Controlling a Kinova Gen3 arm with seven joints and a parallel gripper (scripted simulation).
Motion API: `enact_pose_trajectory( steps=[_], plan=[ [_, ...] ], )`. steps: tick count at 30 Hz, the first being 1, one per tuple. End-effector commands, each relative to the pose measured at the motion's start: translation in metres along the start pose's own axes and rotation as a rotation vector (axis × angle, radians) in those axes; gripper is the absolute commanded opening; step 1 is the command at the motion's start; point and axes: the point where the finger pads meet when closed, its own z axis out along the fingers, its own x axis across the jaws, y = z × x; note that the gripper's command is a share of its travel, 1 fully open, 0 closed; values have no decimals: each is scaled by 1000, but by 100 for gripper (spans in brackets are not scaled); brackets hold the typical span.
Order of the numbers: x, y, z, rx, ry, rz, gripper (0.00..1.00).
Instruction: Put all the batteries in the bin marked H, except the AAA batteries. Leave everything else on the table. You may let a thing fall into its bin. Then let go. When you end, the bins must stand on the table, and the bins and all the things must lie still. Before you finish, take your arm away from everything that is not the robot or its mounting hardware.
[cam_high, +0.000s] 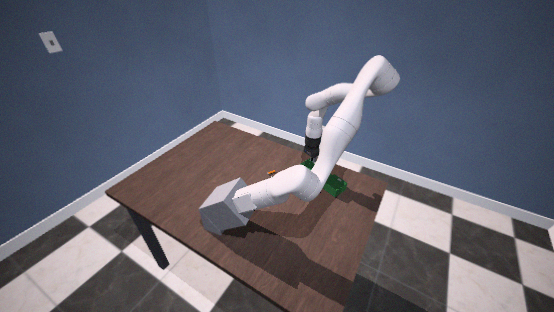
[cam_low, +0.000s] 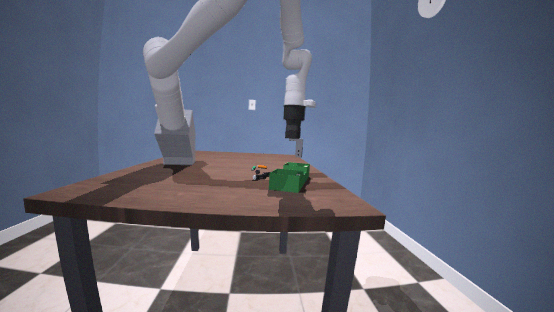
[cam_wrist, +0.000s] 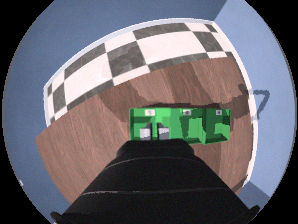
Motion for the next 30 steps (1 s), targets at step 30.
enact_pose_trajectory(
  steps=[30],
  plan=[
    [-1, -1, -129, 3, -4, -2, 31]
  ],
)
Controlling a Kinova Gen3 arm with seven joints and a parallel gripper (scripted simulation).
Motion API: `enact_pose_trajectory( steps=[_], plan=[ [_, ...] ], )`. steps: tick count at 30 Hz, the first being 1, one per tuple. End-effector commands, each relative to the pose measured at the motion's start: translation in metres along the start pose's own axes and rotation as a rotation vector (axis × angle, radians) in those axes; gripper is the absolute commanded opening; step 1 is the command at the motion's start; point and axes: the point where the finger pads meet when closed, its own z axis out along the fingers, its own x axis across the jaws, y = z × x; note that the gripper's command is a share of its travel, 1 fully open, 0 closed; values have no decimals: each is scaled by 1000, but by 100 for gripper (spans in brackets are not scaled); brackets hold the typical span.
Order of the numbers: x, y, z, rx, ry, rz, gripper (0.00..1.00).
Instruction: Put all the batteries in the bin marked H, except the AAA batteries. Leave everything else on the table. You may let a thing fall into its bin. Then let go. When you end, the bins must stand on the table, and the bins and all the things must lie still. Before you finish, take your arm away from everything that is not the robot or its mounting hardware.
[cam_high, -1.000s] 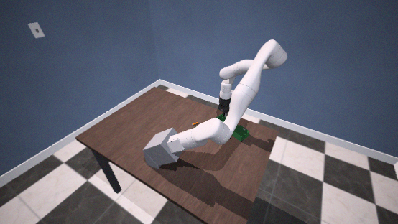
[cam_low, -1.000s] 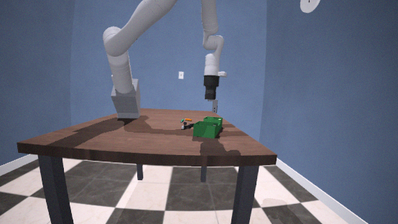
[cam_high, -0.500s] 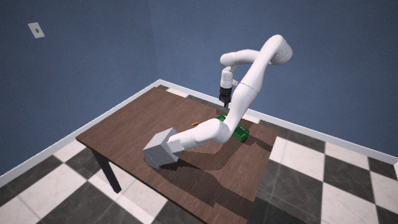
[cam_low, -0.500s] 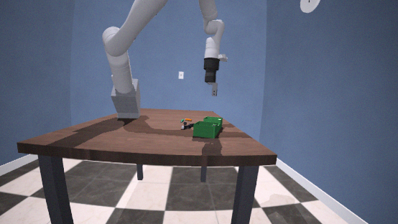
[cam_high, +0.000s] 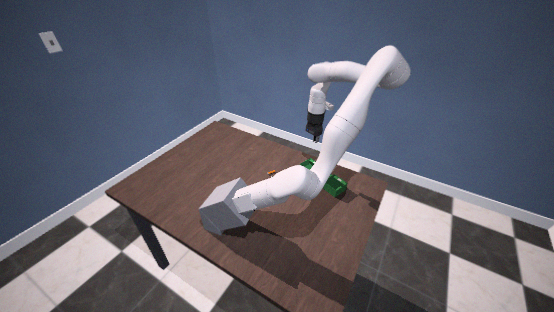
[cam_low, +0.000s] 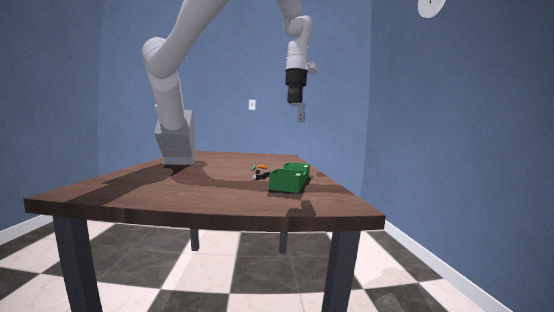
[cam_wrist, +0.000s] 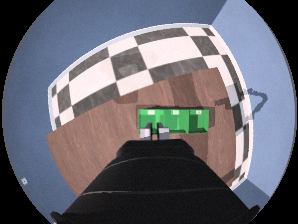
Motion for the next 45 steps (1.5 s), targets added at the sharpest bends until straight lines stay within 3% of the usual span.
enact_pose_trajectory(
  steps=[1, 6, 8, 22, 27, 45],
  plan=[
    [1, 3, 3, 8, -11, -64, 60],
    [19, 29, 31, 9, -10, -315, 60],
    [19, 29, 31, 9, -10, -315, 60],
    [69, 102, 109, 9, -7, -1011, 60],
    [82, 120, 127, 3, -4, -1009, 60],
    [83, 118, 125, 0, 1, -1013, 60]
  ],
)
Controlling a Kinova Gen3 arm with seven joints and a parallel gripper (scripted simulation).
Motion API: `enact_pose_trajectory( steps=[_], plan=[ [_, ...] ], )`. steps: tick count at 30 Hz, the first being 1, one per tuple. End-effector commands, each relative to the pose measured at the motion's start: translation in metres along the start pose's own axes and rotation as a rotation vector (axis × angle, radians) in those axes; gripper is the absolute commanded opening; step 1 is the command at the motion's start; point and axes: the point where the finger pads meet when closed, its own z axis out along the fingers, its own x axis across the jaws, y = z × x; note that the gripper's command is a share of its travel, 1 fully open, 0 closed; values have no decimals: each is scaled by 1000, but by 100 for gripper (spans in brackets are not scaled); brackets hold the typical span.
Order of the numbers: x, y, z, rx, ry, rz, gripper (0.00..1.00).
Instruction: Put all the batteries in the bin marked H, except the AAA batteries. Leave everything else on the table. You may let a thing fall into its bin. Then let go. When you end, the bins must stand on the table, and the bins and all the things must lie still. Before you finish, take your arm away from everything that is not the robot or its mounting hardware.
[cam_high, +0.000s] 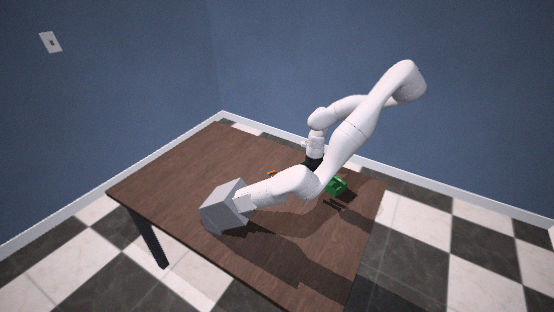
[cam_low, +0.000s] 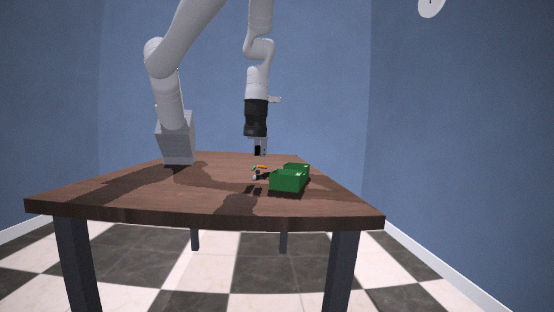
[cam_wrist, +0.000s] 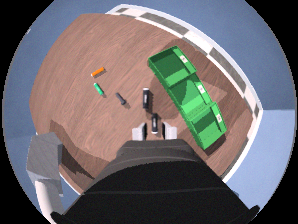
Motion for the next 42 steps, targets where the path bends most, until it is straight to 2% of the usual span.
enact_pose_trajectory(
  steps=[1, 32, 42],
  plan=[
    [1, 1, 1, -8, 1, 0, 60],
    [0, -2, 0, -2, 1, 1, 60],
    [-1, 2, 42, -3, -3, 4, 60]
  ],
)
